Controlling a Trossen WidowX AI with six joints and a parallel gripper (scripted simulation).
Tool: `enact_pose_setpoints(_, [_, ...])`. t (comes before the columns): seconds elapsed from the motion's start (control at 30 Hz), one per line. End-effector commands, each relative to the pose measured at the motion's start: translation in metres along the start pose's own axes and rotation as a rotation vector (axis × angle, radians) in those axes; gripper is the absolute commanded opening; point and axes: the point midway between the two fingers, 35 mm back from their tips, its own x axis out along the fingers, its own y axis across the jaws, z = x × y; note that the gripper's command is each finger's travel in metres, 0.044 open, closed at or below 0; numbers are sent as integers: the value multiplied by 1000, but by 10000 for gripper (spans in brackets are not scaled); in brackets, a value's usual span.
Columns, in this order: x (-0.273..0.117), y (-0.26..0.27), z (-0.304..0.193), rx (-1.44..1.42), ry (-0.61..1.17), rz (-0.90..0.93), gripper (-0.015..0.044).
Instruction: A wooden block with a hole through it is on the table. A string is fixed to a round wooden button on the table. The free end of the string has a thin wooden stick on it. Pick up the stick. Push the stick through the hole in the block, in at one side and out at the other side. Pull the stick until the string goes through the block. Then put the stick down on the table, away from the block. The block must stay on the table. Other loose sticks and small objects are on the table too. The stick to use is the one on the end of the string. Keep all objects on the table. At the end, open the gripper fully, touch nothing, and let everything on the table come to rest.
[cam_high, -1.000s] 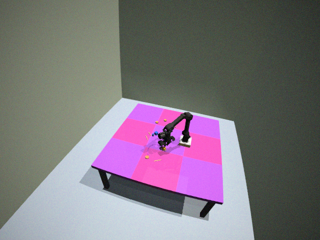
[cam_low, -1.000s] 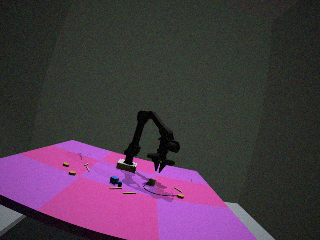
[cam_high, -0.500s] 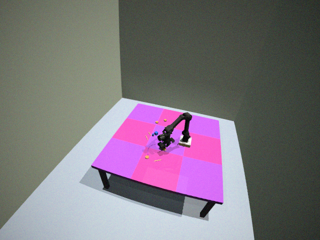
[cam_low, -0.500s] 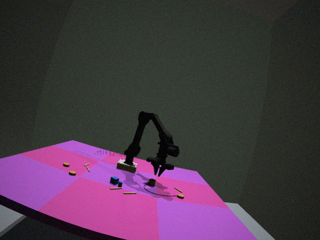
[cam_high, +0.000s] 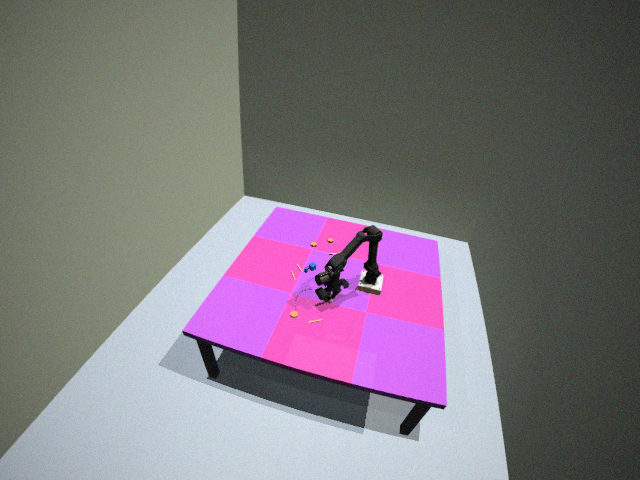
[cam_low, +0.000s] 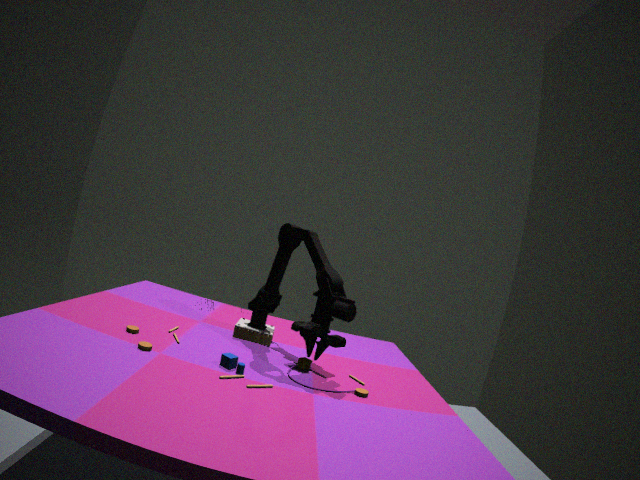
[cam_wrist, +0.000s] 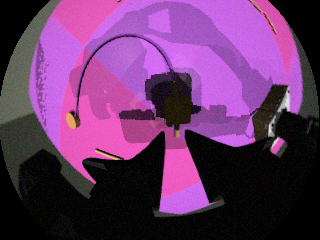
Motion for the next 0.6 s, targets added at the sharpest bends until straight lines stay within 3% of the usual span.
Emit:
enact_pose_setpoints(0.0, [9,-3,-1,6,5,-11,124])
enact_pose_setpoints(0.53, [21,-5,-1,6,5,-11,124])
enact_pose_setpoints(0.57, [19,-4,0,0,0,-8,98])
